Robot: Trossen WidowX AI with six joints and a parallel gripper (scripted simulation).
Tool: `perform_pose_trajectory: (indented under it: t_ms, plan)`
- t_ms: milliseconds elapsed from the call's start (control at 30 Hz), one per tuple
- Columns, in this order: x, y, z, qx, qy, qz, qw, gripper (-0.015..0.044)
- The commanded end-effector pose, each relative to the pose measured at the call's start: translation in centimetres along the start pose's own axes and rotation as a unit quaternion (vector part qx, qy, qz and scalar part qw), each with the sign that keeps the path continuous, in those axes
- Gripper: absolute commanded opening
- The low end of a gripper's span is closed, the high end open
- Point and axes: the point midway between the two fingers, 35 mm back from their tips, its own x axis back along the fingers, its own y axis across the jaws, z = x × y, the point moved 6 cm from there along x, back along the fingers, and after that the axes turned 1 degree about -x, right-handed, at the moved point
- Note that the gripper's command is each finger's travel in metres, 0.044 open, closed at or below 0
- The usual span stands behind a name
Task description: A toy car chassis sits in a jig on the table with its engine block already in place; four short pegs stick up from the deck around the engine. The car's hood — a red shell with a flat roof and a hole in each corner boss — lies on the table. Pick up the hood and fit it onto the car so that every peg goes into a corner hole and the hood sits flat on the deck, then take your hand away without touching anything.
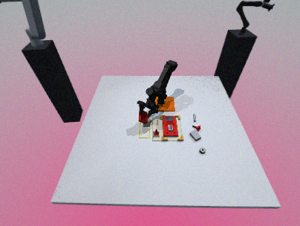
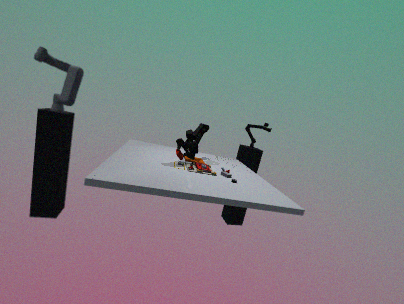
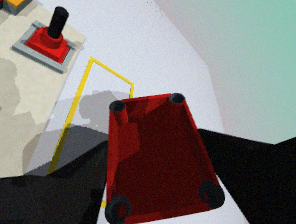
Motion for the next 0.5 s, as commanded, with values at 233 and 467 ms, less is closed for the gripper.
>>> perform_pose_trajectory:
  t_ms: [233,467]
  plan:
    - [-0.02,-0.03,-0.05,0.139,-0.002,0.001,0.99,0.0]
    - [-0.02,-0.03,-0.05,0.224,-0.002,0.001,0.975,0.0]
